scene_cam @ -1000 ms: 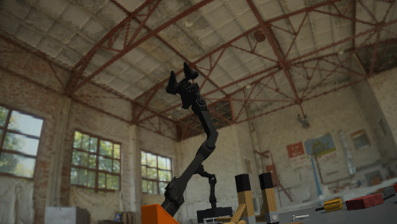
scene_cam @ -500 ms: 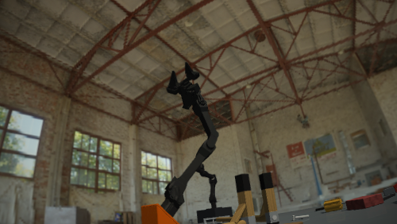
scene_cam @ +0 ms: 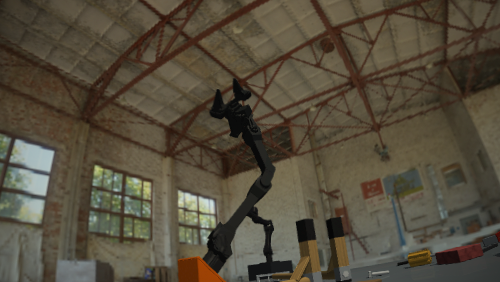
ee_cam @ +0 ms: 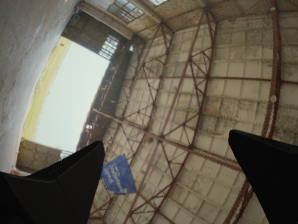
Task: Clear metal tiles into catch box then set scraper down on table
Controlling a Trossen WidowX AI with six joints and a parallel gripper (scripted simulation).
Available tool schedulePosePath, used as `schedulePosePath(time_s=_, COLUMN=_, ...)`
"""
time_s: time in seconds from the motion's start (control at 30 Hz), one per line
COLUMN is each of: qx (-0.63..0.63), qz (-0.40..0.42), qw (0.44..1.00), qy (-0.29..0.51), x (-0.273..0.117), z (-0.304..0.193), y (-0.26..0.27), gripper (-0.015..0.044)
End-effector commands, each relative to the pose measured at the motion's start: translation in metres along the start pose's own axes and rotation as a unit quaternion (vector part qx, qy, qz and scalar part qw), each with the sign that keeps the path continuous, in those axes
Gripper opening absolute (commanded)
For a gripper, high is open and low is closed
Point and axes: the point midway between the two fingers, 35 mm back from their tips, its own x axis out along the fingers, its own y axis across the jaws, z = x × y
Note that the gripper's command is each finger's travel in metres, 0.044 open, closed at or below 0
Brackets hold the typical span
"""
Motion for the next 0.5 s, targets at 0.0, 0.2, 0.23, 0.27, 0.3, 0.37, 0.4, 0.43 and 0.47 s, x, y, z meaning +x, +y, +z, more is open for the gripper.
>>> schedulePosePath(time_s=0.0, qx=0.003, qz=0.001, qw=1.0, qy=0.001, x=0.0, z=0.0, y=0.0, gripper=0.044)
schedulePosePath(time_s=0.2, qx=0.003, qz=0.001, qw=1.0, qy=0.001, x=0.0, z=0.0, y=0.0, gripper=0.0414)
schedulePosePath(time_s=0.23, qx=0.004, qz=0.001, qw=1.0, qy=0.0, x=0.001, z=0.0, y=0.001, gripper=0.0387)
schedulePosePath(time_s=0.27, qx=0.005, qz=0.001, qw=1.0, qy=-0.001, x=0.002, z=0.0, y=0.001, gripper=0.0361)
schedulePosePath(time_s=0.3, qx=0.008, qz=0.001, qw=1.0, qy=-0.002, x=0.003, z=0.001, y=0.001, gripper=0.0335)
schedulePosePath(time_s=0.37, qx=0.013, qz=0.0, qw=1.0, qy=-0.005, x=0.006, z=0.002, y=0.001, gripper=0.0282)
schedulePosePath(time_s=0.4, qx=0.017, qz=0.0, qw=1.0, qy=-0.007, x=0.008, z=0.003, y=0.001, gripper=0.0256)
schedulePosePath(time_s=0.43, qx=0.02, qz=0.0, qw=1.0, qy=-0.009, x=0.01, z=0.004, y=0.001, gripper=0.023)
schedulePosePath(time_s=0.47, qx=0.024, qz=0.0, qw=1.0, qy=-0.011, x=0.012, z=0.005, y=0.001, gripper=0.0204)
